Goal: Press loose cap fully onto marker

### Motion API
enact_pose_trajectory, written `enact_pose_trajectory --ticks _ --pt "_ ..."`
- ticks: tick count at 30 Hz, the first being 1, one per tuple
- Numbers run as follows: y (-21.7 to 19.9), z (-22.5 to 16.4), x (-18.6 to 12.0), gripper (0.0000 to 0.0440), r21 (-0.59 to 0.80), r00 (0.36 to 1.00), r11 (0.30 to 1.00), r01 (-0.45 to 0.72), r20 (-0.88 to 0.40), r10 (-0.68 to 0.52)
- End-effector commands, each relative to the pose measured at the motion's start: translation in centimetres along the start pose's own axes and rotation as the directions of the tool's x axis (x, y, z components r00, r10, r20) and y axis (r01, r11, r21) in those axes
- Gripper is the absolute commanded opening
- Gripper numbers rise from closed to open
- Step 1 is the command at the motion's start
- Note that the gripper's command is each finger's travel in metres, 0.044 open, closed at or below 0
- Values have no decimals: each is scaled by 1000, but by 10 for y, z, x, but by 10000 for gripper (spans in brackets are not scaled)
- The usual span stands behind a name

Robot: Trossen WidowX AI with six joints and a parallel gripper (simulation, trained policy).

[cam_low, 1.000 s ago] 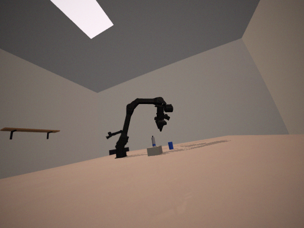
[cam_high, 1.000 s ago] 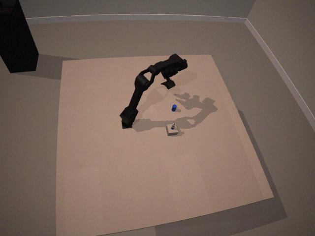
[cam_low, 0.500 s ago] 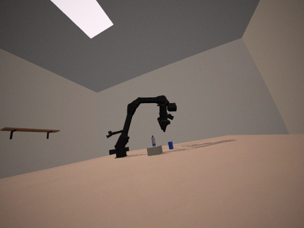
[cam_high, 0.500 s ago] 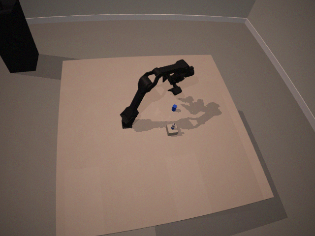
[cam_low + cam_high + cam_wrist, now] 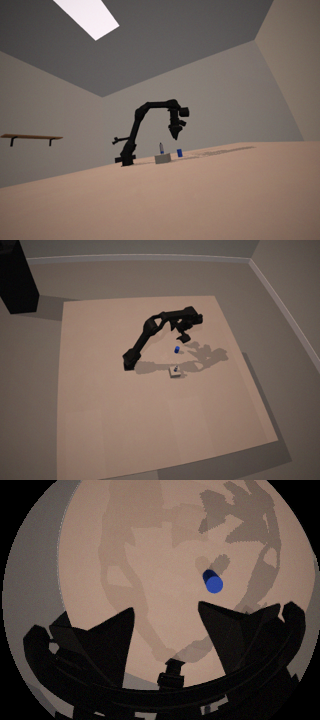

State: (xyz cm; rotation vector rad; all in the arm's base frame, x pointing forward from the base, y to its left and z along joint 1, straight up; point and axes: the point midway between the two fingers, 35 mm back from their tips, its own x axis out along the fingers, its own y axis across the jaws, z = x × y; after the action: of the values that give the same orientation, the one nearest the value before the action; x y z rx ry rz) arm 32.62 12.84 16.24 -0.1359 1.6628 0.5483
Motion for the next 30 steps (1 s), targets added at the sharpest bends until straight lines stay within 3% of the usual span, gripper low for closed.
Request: enact_pose_trajectory --ticks 1,15,30 --pt "-14 3 0 315 0 1000 1000 29 4 -29" --pt "-56 11 15 302 -6 993 993 117 -14 -117" --pt "-73 8 56 279 -74 981 984 165 -91 -171"
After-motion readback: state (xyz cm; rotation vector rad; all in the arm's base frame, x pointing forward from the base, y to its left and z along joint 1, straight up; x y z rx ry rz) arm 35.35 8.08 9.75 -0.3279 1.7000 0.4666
